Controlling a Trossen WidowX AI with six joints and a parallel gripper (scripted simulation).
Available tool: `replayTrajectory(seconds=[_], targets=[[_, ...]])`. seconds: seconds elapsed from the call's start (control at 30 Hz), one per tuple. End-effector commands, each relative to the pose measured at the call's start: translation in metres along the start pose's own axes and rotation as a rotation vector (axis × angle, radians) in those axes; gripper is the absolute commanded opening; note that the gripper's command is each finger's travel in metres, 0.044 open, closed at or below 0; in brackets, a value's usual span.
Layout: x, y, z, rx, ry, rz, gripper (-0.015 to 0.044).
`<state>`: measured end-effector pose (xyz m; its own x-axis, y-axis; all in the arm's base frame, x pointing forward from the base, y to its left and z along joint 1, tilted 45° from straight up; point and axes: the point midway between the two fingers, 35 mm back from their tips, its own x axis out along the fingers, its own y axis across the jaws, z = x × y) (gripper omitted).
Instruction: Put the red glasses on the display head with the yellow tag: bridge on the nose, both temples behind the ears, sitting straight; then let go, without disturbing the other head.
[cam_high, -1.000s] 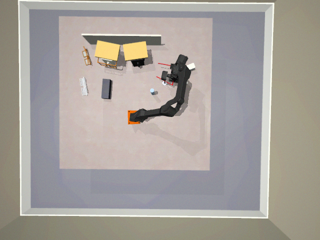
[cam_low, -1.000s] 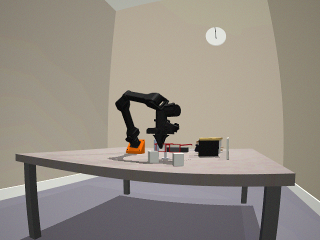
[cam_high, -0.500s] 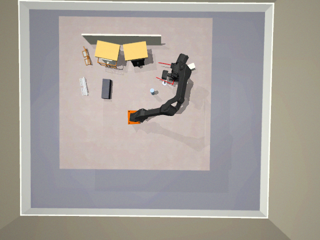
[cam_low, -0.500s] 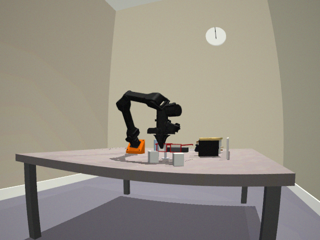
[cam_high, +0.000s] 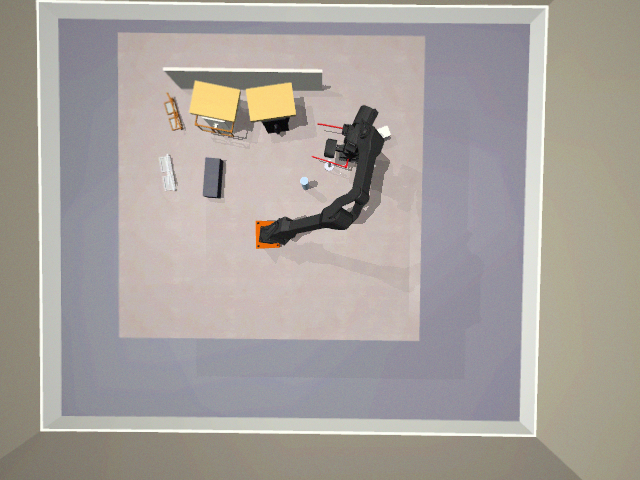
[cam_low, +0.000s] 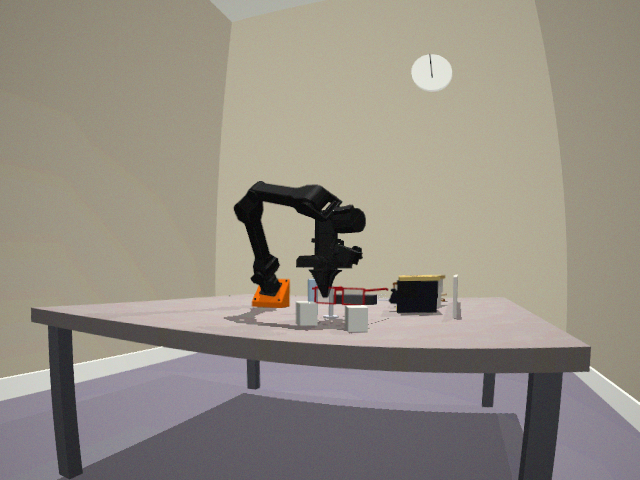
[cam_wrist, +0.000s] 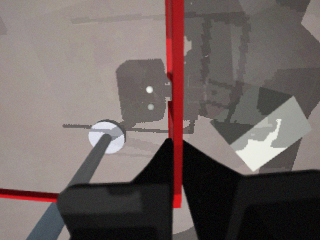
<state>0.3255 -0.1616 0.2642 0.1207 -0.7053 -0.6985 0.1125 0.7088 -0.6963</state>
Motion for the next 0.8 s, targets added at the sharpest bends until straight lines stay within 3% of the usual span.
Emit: replayTrajectory(seconds=[0.0,0.77], targets=[[-0.0014,-0.0016,0.0032,0.000,-0.006,0.001,0.0000],[-0.0014,-0.0024,0.0074,0.000,-0.007,0.001,0.0000]])
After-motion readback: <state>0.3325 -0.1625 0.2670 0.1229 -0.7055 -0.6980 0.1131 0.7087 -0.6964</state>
